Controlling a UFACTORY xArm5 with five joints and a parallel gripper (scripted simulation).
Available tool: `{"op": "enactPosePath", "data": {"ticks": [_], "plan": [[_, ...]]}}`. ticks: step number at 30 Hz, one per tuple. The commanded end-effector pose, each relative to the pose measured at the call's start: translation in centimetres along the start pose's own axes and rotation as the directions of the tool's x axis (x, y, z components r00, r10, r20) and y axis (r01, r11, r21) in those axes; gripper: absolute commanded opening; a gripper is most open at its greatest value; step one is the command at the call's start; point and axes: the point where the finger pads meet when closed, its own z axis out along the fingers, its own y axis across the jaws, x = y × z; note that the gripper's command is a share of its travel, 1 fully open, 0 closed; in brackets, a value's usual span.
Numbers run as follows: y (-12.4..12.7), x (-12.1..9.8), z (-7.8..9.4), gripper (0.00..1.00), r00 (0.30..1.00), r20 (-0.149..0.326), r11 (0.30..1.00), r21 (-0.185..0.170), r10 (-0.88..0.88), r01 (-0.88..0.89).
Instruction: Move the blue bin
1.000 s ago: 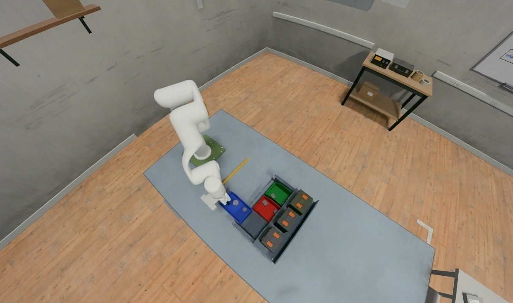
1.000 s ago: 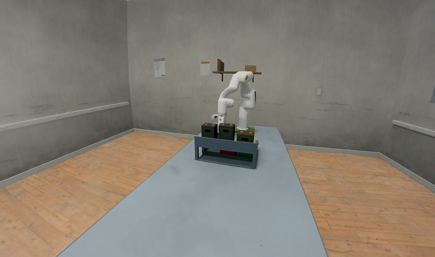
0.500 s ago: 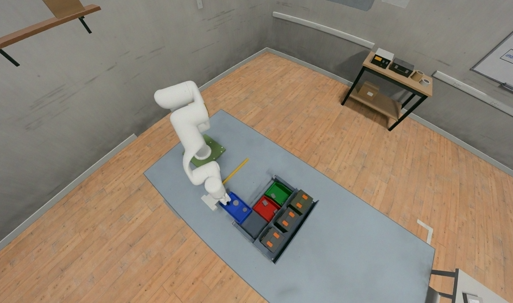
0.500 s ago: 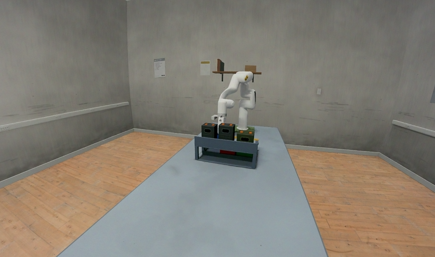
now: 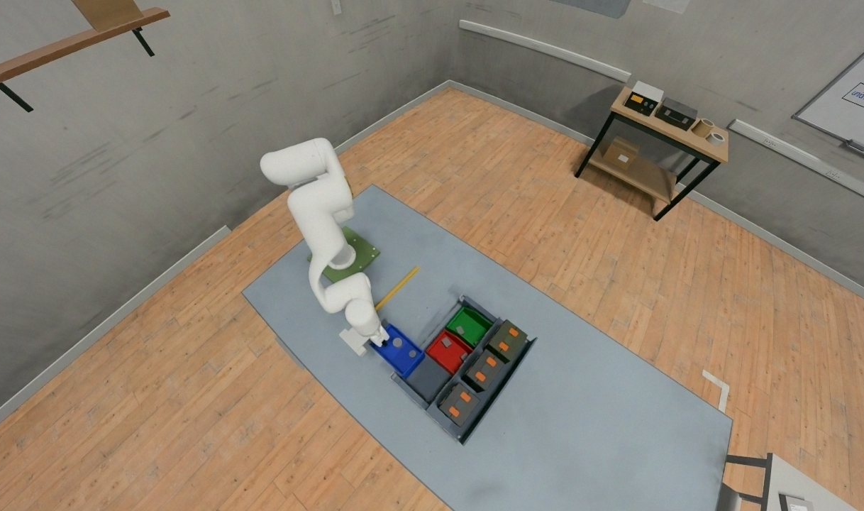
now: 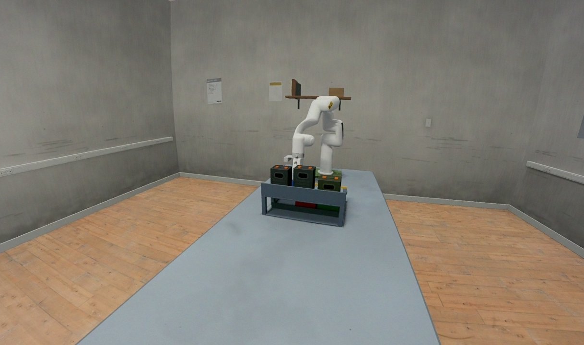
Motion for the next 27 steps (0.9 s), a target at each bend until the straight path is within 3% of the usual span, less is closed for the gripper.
{"op": "enactPosePath", "data": {"ticks": [1, 27], "plan": [[-0.14, 0.05, 0.09, 0.0, 1.0, 0.007, 1.0, 0.007, 0.0, 0.0], [-0.14, 0.04, 0.58, 0.0, 1.0, 0.007, 1.0, 0.007, 0.0, 0.0]]}}
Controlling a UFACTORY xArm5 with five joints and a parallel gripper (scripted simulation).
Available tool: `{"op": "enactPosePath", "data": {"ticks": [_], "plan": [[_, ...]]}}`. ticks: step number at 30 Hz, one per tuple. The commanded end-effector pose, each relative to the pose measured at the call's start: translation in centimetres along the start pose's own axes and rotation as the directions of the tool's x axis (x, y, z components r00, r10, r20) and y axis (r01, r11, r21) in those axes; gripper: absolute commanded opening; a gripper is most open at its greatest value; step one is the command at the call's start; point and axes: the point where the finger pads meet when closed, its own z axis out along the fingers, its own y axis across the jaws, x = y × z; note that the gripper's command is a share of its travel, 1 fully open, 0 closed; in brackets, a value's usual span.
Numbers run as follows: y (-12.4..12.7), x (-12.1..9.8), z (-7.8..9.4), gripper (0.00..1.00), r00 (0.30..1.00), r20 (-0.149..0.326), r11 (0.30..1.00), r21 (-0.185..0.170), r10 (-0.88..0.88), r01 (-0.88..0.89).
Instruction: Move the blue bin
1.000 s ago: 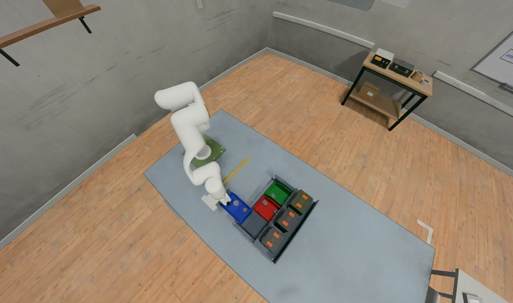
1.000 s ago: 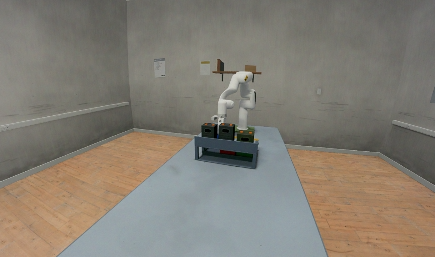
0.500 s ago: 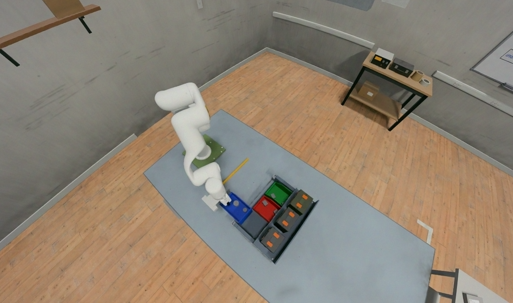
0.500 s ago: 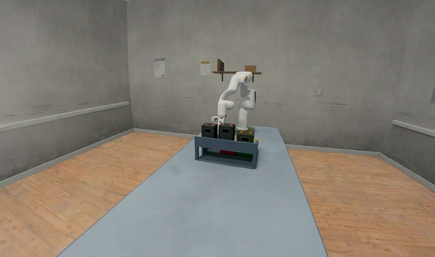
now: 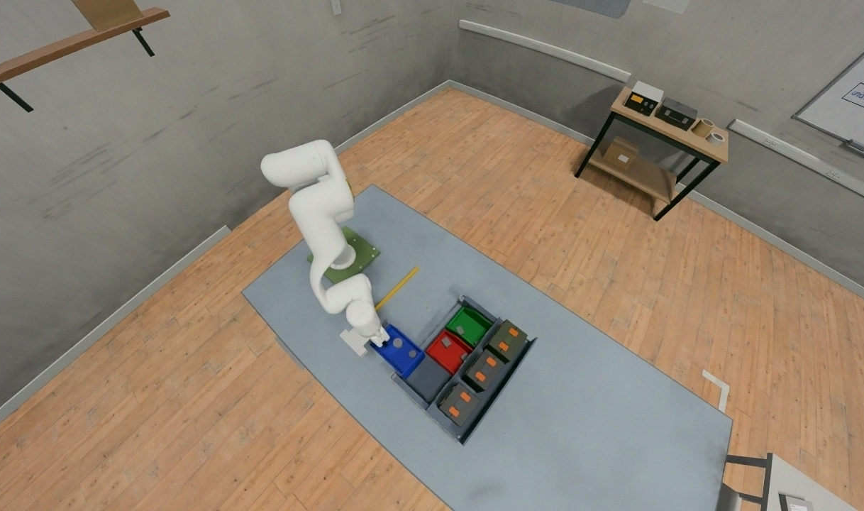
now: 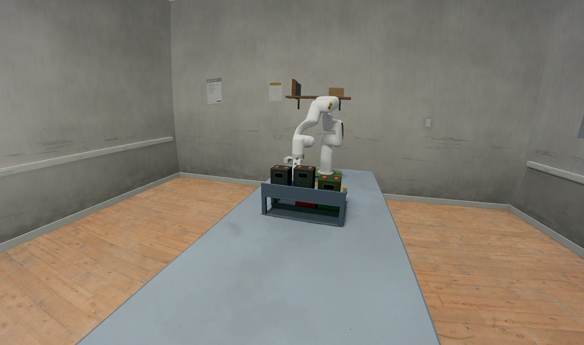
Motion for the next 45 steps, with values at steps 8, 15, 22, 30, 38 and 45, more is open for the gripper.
{"op": "enactPosePath", "data": {"ticks": [8, 15, 22, 30, 38, 45], "plan": [[-0.13, 0.05, -0.11, 0.0, 1.0, 0.007, 1.0, 0.006, 0.0, 0.0], [-0.13, 0.05, -0.12, 1.0, 1.0, -0.001, 1.0, 0.004, 0.0, 0.0], [-0.13, 0.05, -0.12, 1.0, 1.0, -0.001, 1.0, 0.004, 0.0, 0.0], [-0.14, 0.05, -0.12, 1.0, 1.0, -0.001, 1.0, 0.004, 0.0, 0.0], [-0.14, 0.05, -0.12, 1.0, 1.0, -0.001, 1.0, 0.004, 0.0, 0.0], [-0.14, 0.05, -0.12, 1.0, 1.0, -0.001, 1.0, 0.004, 0.0, 0.0]]}}
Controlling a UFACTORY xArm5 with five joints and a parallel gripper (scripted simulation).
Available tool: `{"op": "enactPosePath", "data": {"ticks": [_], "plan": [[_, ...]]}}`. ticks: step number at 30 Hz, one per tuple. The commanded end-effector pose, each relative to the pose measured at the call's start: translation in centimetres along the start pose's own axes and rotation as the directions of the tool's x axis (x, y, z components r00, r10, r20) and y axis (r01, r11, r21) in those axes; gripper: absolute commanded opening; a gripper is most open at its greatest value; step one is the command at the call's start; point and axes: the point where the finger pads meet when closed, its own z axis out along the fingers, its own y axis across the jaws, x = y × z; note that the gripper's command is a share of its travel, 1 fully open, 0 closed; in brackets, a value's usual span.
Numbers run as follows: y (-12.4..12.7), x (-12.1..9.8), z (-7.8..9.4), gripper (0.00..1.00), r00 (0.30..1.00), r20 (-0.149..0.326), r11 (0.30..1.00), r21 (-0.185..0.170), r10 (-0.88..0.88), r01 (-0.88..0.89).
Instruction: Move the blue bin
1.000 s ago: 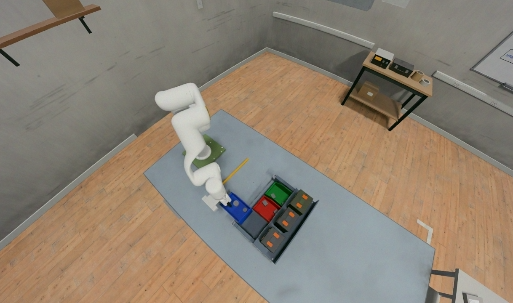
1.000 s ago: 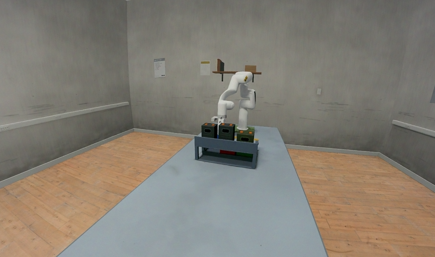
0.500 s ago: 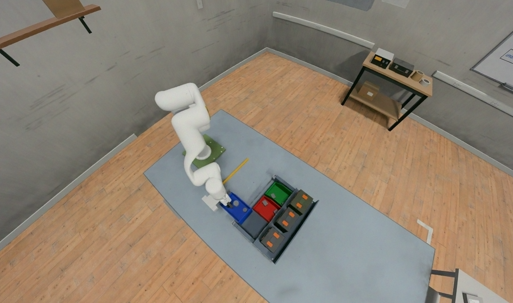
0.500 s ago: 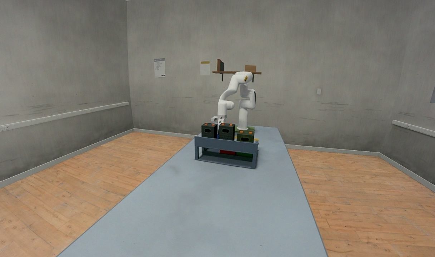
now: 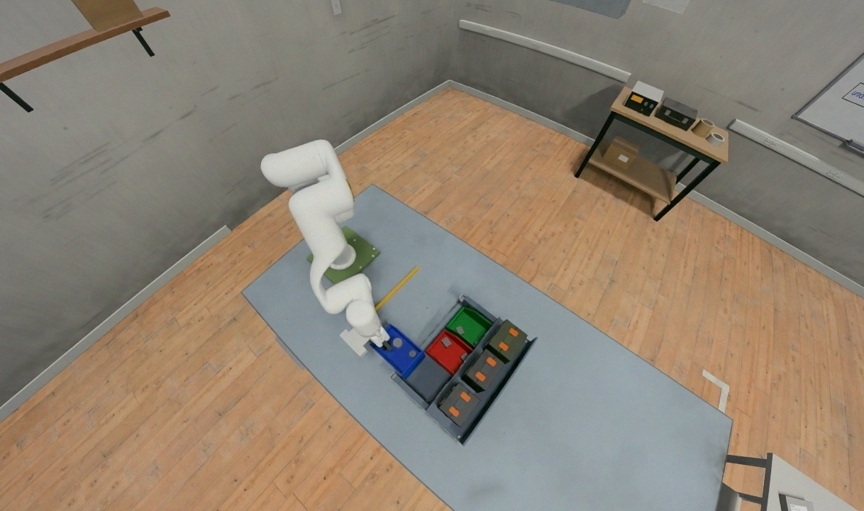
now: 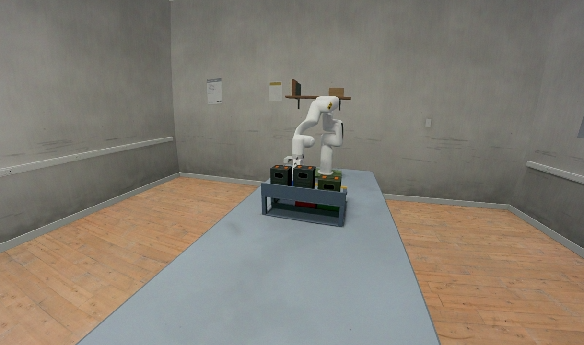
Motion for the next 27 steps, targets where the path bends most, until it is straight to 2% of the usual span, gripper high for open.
{"op": "enactPosePath", "data": {"ticks": [1, 16, 27], "plan": [[-0.1, 0.0, -0.1, 1.0, 1.0, -0.001, 1.0, 0.003, 0.0, 0.0], [-0.1, 0.0, -0.1, 1.0, 1.0, -0.001, 1.0, 0.003, 0.0, 0.0], [-0.1, 0.1, -2.6, 1.0, 1.0, 0.007, 1.0, 0.006, 0.0, 0.0]]}}
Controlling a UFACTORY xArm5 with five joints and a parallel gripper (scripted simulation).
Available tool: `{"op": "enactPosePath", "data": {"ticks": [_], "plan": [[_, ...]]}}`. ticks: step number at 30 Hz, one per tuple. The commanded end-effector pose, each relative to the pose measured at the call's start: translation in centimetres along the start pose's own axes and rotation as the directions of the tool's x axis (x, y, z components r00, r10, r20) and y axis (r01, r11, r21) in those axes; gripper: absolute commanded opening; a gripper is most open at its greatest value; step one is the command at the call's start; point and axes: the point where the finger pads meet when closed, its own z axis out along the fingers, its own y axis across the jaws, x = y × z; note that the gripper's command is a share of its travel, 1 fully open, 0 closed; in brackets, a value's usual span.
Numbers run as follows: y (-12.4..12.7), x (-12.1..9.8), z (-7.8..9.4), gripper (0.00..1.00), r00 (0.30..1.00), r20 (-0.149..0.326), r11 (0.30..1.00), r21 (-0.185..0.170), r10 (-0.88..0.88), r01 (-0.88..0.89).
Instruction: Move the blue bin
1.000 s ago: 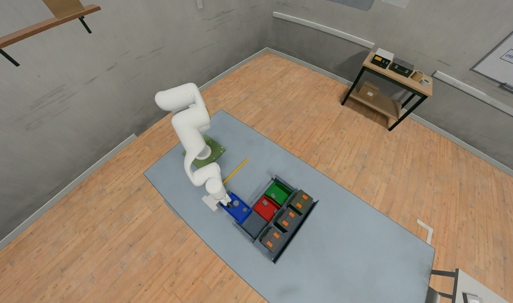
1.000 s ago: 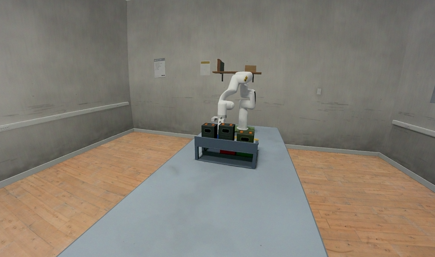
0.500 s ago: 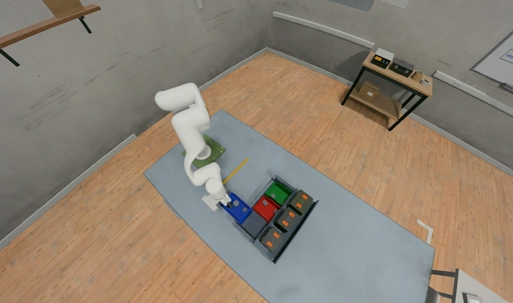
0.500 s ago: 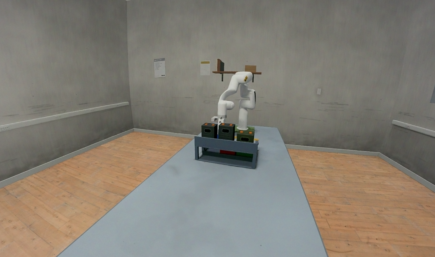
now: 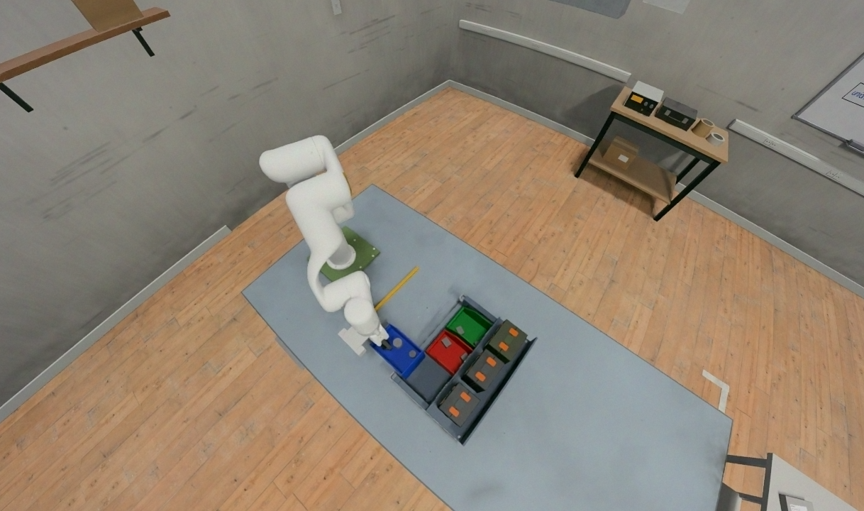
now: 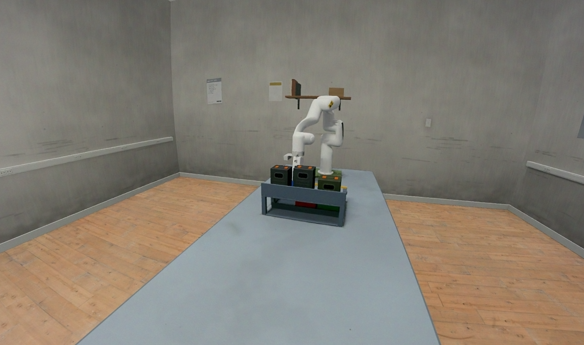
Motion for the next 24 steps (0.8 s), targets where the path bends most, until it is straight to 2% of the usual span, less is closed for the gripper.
{"op": "enactPosePath", "data": {"ticks": [1, 21, 23, 24], "plan": [[-0.1, 0.0, -1.1, 1.0, 1.0, 0.007, 1.0, 0.006, 0.0, 0.0], [-0.1, 0.1, -5.4, 1.0, 1.0, 0.007, 1.0, 0.006, 0.0, 0.0], [-0.1, 0.1, -5.4, 1.0, 1.0, 0.007, 1.0, 0.006, 0.0, 0.0], [-0.1, 0.1, -5.1, 0.34, 1.0, -0.001, 1.0, 0.004, 0.0, 0.0]]}}
